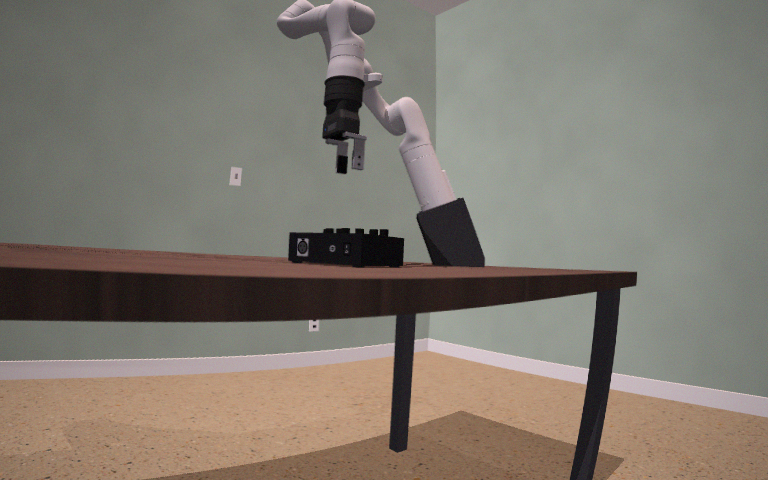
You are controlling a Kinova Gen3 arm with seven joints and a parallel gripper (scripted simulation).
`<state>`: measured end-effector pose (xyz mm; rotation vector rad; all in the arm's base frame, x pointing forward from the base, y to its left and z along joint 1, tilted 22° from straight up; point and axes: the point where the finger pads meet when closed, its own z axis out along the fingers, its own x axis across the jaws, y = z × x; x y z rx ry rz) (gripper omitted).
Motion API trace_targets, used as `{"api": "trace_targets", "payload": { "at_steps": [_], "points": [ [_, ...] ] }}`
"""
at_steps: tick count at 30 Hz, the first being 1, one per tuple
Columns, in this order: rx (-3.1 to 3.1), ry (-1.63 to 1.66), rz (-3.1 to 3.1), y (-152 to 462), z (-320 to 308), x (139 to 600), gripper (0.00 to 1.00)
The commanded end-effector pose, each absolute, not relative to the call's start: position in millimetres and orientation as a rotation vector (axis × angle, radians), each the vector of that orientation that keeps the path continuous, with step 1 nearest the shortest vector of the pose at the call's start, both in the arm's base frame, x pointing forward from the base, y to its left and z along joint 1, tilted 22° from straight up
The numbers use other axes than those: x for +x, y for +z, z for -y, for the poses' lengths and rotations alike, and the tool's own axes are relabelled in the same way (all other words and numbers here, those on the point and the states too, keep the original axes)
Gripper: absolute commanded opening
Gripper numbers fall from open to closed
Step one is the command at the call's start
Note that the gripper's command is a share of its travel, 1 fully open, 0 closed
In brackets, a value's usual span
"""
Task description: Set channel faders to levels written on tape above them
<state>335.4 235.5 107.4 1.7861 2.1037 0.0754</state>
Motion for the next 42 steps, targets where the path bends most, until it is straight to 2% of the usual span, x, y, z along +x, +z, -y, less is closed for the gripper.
{"api": "trace_targets", "payload": {
  "at_steps": [1, 42],
  "points": [
    [1.756, 0.074, -2.131, 105.5, -240.7, 332.9, 1.0],
    [1.992, 0.07, -1.93, 95.8, -238.9, 325.6, 1.0]
  ]
}}
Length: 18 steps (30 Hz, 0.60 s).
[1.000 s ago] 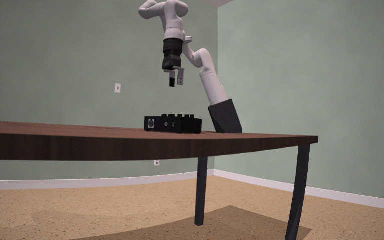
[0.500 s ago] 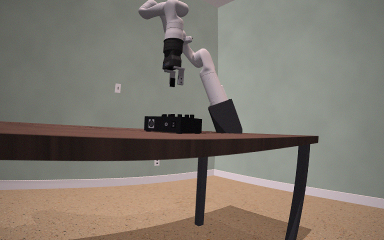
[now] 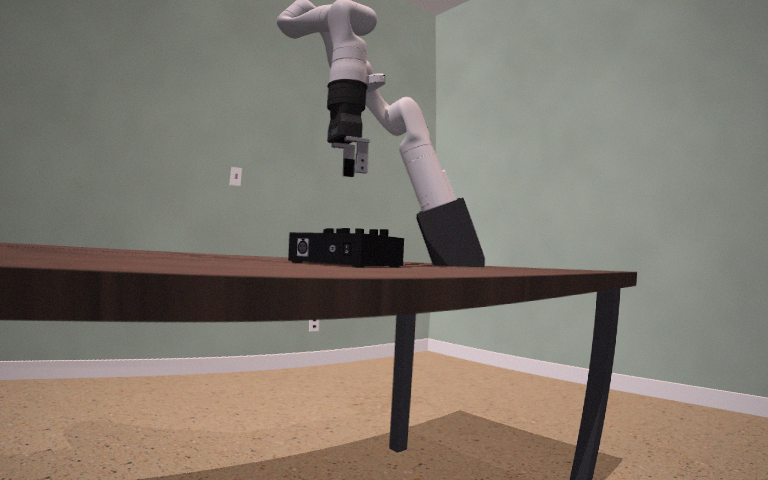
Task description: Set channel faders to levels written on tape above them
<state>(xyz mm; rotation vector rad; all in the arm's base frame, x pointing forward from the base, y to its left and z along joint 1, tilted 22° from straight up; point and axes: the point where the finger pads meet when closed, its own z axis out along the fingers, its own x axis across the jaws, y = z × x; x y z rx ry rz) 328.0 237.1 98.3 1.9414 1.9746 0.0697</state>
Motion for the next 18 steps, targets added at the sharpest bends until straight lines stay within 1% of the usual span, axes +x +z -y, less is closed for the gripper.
{"api": "trace_targets", "payload": {
  "at_steps": [1, 8, 18],
  "points": [
    [2.013, 0.07, -1.909, 94.9, -238.7, 325.0, 1.0],
    [2.13, 0.068, -1.785, 90.0, -237.9, 321.6, 1.0],
    [2.388, 0.065, -1.431, 78.3, -235.7, 314.6, 1.0]
  ]
}}
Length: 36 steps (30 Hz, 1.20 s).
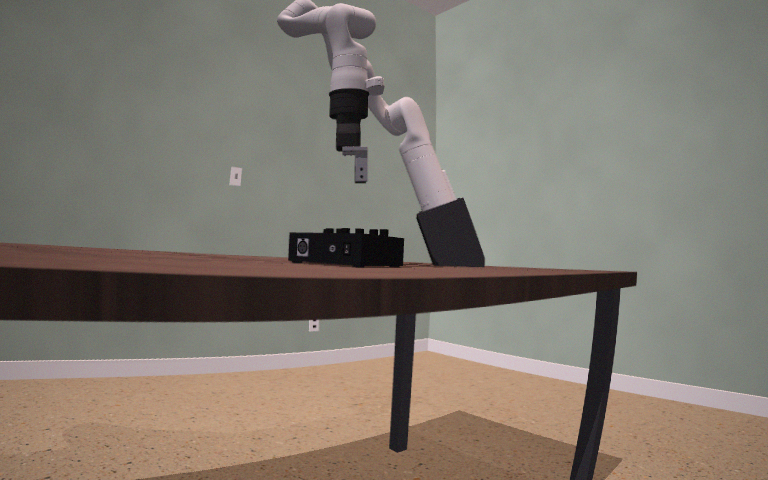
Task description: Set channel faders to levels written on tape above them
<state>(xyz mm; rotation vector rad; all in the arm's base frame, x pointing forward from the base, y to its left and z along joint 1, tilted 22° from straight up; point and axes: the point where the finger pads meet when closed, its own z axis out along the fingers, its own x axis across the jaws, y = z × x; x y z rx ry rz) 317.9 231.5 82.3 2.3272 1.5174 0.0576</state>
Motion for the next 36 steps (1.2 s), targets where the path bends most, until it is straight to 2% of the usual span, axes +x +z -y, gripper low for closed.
{"api": "trace_targets", "payload": {
  "at_steps": [1, 18, 36],
  "points": [
    [2.414, 0.065, -1.387, 77.0, -235.5, 314.0, 1.0],
    [2.707, 0.077, -0.6, 58.3, -229.3, 307.6, 1.0],
    [2.735, 0.129, 0.264, 43.7, -217.5, 306.8, 1.0]
  ]
}}
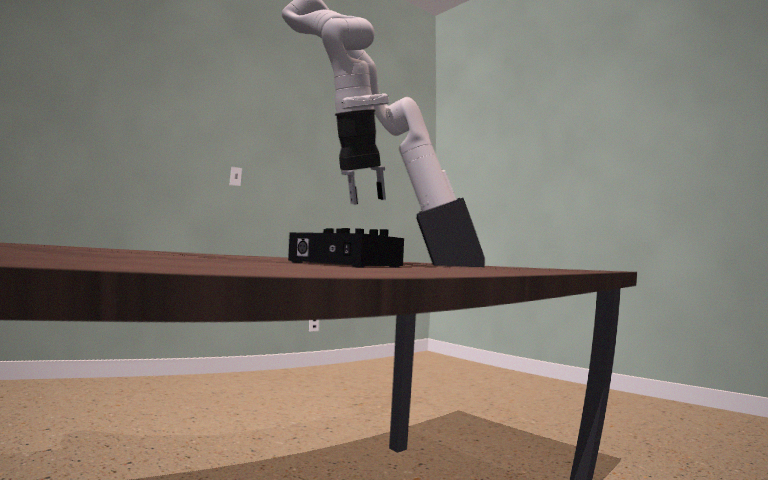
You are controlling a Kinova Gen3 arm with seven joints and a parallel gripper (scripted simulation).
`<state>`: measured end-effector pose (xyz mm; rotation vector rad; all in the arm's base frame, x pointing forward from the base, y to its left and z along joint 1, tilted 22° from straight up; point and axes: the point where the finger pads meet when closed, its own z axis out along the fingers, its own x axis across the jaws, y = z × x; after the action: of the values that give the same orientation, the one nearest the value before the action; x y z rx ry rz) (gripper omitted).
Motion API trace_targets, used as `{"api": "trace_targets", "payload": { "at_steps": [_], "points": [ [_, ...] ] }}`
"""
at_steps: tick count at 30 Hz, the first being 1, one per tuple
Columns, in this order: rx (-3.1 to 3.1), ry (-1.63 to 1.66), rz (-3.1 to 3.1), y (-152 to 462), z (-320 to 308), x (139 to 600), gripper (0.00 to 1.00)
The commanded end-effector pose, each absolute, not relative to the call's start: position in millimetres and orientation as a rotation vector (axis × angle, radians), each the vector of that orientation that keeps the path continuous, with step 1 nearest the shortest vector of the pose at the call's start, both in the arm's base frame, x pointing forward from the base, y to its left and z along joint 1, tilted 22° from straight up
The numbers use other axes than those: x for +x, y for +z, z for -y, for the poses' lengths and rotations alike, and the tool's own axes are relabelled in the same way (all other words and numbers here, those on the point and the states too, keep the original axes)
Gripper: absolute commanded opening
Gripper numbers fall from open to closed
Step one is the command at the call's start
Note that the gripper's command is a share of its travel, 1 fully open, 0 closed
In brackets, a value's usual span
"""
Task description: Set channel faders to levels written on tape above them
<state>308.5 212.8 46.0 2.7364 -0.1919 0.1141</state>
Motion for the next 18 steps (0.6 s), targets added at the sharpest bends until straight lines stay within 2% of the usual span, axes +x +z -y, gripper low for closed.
{"api": "trace_targets", "payload": {
  "at_steps": [1, 18],
  "points": [
    [2.735, 0.129, 0.264, 43.7, -217.5, 306.8, 1.0],
    [2.565, 0.201, 0.934, 35.6, -203.9, 306.9, 1.0]
  ]
}}
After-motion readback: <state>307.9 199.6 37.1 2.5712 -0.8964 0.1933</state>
